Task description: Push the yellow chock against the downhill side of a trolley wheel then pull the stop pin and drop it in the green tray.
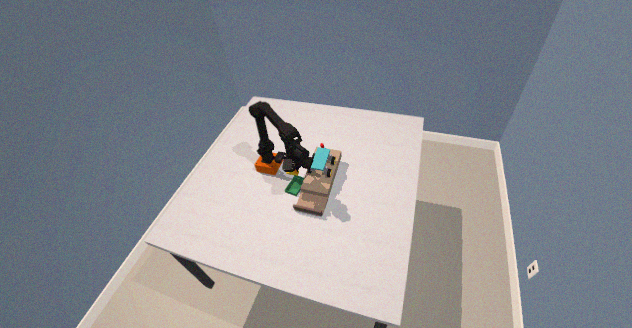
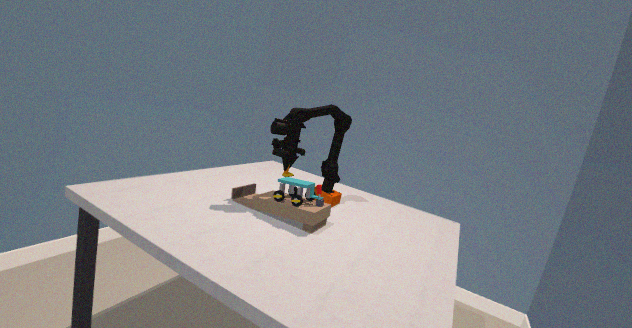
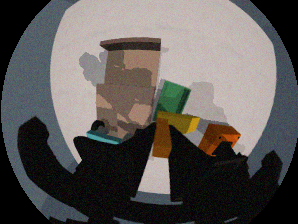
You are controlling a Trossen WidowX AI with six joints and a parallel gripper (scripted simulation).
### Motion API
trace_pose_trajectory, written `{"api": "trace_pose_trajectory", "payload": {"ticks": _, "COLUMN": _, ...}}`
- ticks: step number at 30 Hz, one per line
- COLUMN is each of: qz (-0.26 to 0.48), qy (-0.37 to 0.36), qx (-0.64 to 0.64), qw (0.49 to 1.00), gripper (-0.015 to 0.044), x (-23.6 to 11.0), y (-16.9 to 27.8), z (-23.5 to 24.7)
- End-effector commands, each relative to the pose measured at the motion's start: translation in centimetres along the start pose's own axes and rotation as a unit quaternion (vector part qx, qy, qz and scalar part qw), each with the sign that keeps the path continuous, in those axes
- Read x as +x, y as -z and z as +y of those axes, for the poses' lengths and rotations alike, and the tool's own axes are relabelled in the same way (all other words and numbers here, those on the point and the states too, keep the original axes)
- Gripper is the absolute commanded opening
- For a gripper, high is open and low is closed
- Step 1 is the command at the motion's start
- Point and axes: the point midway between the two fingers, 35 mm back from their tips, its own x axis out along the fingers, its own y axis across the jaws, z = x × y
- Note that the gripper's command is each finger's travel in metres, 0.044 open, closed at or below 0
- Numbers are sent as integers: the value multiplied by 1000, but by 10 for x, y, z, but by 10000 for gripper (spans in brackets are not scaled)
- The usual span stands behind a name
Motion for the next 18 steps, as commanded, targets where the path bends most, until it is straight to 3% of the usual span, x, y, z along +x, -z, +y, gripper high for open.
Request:
{"api": "trace_pose_trajectory", "payload": {"ticks": 1, "qz": -4, "qy": -1, "qx": -2, "qw": 1000, "gripper": 0, "x": 0, "y": -17, "z": 6}}
{"api": "trace_pose_trajectory", "payload": {"ticks": 7, "qz": -3, "qy": 0, "qx": 22, "qw": 1000, "gripper": 0, "x": 1, "y": -26, "z": 9}}
{"api": "trace_pose_trajectory", "payload": {"ticks": 18, "qz": 11, "qy": 8, "qx": 213, "qw": 977, "gripper": 0, "x": 1, "y": -27, "z": 10}}
